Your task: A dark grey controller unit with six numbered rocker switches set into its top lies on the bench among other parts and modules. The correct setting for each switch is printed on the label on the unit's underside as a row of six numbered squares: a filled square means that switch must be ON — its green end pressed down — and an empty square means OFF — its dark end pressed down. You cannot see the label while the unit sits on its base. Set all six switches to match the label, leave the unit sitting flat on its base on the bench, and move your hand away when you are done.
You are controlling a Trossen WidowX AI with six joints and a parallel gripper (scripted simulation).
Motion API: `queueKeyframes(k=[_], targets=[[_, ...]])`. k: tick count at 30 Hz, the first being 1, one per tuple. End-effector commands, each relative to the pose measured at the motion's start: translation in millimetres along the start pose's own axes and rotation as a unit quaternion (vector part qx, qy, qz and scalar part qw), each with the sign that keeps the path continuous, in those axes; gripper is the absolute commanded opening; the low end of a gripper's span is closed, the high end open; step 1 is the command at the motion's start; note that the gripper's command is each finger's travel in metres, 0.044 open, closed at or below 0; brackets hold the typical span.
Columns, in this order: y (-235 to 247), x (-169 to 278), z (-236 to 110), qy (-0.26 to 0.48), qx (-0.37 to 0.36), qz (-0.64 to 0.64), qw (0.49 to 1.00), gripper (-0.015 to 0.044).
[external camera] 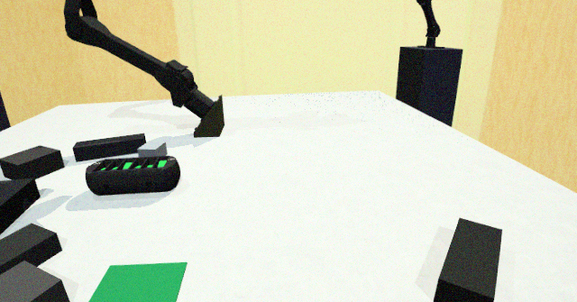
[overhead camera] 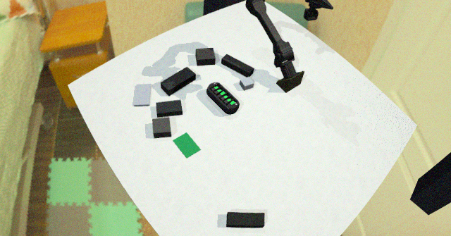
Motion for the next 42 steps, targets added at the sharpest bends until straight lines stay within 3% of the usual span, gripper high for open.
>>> queueKeyframes(k=[1, 11, 18, 24, 35, 42], targets=[[2, 55, 9, 0.085, -0.042, 0.079, 0.992, 0.0000], [52, 205, 5, 0.293, -0.157, 0.292, 0.897, 0.0000], [113, 291, -25, 0.407, -0.233, 0.418, 0.778, 0.0000], [179, 351, -72, 0.480, -0.304, 0.500, 0.654, 0.0000], [298, 398, -166, 0.533, -0.434, 0.594, 0.417, 0.0000], [307, 399, -172, 0.532, -0.444, 0.599, 0.401, 0.0000]])
Point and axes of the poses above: the point midway between the two fingers, 35 mm back from their tips, its own z axis out along the fingers, its own y axis across the jaws, x = y × z, the point moved 6 cm from there along -z, back along the fingers, and after that the axes turned 11 degrees about z, right-handed, at the moved point
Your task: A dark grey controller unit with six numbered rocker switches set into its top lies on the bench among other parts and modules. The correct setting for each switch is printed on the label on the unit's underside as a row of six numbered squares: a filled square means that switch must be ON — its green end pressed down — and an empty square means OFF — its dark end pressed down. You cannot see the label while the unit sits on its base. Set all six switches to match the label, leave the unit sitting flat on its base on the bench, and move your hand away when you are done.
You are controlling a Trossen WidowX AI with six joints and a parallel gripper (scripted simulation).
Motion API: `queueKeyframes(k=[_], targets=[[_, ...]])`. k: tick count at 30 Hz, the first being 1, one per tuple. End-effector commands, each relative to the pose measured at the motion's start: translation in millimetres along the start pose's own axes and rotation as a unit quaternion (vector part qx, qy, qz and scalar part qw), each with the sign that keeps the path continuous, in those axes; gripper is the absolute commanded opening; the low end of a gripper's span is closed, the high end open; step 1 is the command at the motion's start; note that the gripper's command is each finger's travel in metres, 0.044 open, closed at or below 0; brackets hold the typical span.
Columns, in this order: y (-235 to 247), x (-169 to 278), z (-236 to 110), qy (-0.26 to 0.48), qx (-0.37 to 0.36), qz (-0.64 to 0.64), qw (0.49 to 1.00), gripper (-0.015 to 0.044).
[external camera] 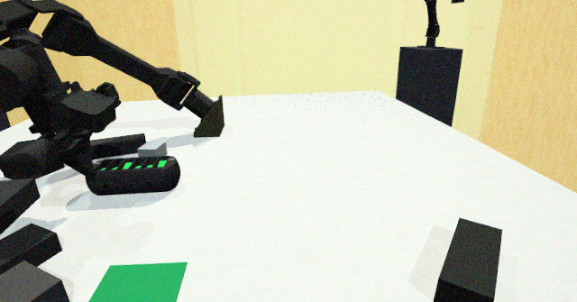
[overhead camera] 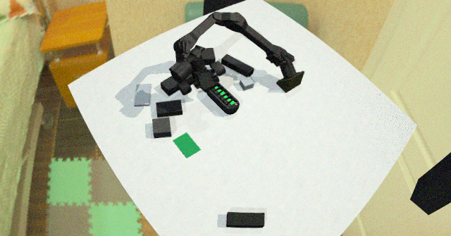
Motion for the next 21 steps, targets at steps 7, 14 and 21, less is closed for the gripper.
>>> queueKeyframes(k=[7, 14, 21], targets=[[1, -3, -4, 0.000, 0.005, -0.003, 1.000, 0.0000], [33, -24, -5, 0.005, 0.059, -0.028, 0.998, 0.0000], [80, -43, 3, 0.010, 0.129, -0.057, 0.990, 0.0000]])
Point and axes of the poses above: the point midway between the two fingers, 35 mm back from their tips, its own z axis out along the fingers, its own y axis across the jaws, x = y × z, the point moved 6 cm from there along -z, back along the fingers, and after that the axes turned 11 degrees about z, right-handed, at the moved point
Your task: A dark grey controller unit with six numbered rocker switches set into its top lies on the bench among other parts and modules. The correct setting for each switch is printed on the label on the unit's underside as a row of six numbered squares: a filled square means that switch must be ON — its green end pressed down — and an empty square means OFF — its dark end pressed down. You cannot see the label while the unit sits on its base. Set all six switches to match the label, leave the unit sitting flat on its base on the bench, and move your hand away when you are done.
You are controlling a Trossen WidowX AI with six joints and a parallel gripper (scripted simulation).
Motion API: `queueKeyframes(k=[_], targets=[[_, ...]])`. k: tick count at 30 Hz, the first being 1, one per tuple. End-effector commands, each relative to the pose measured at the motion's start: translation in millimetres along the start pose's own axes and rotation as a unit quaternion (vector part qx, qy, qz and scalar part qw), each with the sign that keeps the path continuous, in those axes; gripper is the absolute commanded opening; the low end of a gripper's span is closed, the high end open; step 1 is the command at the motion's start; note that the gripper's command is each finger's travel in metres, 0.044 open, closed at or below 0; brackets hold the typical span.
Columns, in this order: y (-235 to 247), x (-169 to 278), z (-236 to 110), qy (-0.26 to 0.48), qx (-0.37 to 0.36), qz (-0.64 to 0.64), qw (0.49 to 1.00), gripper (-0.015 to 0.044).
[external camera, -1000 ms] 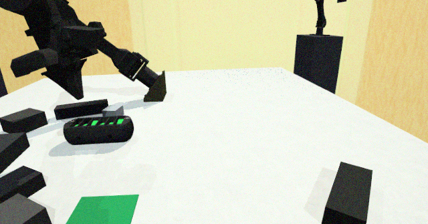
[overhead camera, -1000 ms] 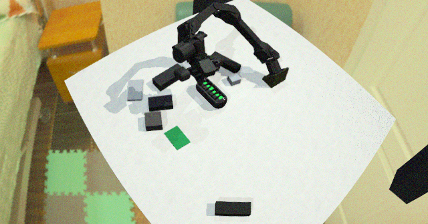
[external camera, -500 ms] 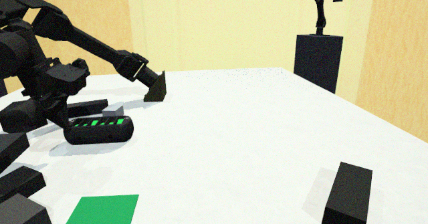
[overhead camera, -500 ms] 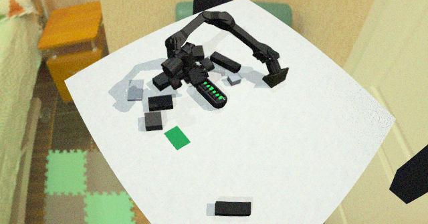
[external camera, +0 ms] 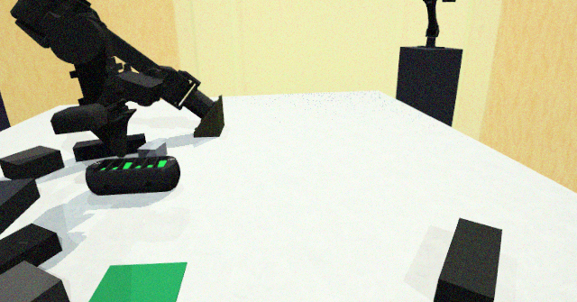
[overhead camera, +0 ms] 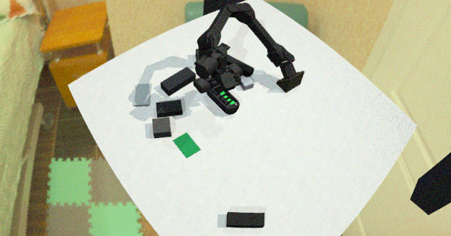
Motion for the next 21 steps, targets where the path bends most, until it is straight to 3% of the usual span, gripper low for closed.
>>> queueKeyframes(k=[1, 12, 21], targets=[[26, -10, 2, 0.005, 0.035, -0.018, 0.999, 0.0000], [110, -27, 21, 0.006, 0.142, -0.057, 0.988, 0.0000], [115, -28, 22, 0.006, 0.148, -0.059, 0.987, 0.0000]])
Point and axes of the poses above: the point midway between the two fingers, 35 mm back from their tips, its own z axis out along the fingers, its own y axis across the jaws, x = y × z, the point moved 6 cm from there along -z, back along the fingers, and after that the axes turned 11 degrees about z, right-handed, at the moved point
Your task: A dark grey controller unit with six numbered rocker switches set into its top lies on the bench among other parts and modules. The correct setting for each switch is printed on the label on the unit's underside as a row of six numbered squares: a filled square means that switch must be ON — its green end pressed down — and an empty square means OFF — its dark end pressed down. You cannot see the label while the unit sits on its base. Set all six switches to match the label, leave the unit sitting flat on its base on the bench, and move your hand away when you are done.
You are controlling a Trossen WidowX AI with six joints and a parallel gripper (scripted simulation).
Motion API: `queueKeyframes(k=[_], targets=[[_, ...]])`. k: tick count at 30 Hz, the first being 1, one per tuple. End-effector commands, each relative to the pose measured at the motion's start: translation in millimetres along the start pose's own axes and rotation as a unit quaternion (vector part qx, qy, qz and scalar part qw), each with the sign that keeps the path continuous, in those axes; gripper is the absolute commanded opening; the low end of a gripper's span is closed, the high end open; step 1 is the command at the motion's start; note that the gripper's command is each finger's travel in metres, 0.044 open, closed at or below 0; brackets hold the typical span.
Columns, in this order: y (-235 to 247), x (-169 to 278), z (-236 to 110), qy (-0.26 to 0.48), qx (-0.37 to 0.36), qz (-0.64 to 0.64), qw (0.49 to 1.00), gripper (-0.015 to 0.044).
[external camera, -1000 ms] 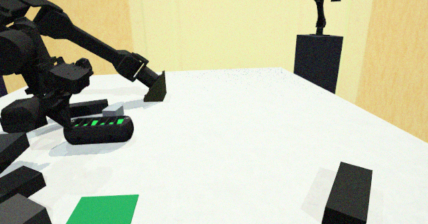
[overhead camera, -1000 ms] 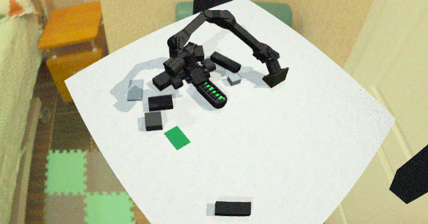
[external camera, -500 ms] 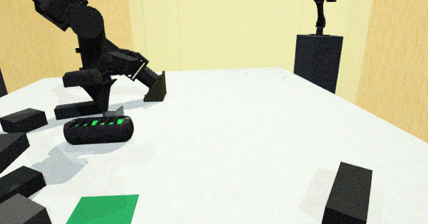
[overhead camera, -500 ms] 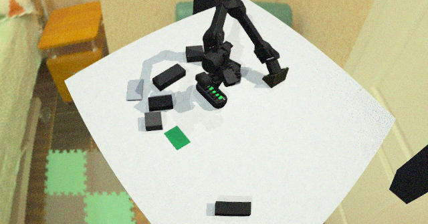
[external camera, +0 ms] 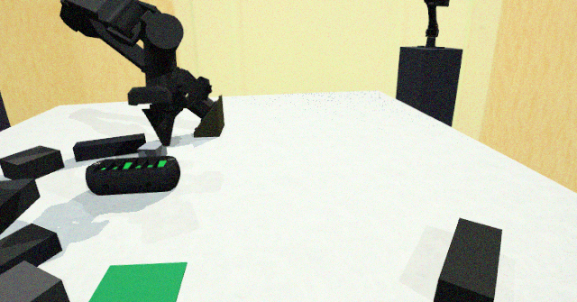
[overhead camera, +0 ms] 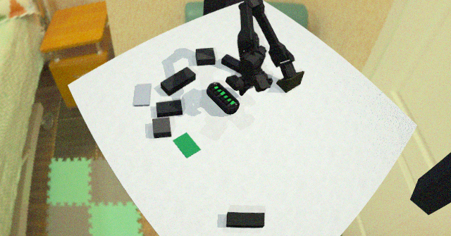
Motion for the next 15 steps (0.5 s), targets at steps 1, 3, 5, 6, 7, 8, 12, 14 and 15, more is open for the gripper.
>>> queueKeyframes(k=[1, 3, 5, 6, 7, 8, 12, 14, 15], targets=[[2, -1, 0, 0.002, 0.003, -0.002, 1.000, 0.0000], [0, 0, 0, 0.000, 0.001, -0.001, 1.000, 0.0000], [-1, 0, 0, 0.000, -0.001, -0.001, 1.000, 0.0000], [-5, 0, 0, 0.002, -0.005, -0.001, 1.000, 0.0000], [-12, 2, 0, 0.005, -0.012, -0.001, 1.000, 0.0000], [-21, 3, 1, 0.008, -0.021, -0.001, 1.000, 0.0000], [-53, 11, 6, 0.019, -0.057, -0.003, 0.998, 0.0000], [-67, 16, 8, 0.024, -0.076, -0.006, 0.997, 0.0000], [-74, 19, 10, 0.026, -0.085, -0.008, 0.996, 0.0000]])
Point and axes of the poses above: the point midway between the two fingers, 35 mm back from their tips, its own z axis out along the fingers, its own y axis across the jaws, x = y × z, the point moved 6 cm from there along -z, back along the fingers, and after that the axes turned 11 degrees about z, right-handed, at the moved point
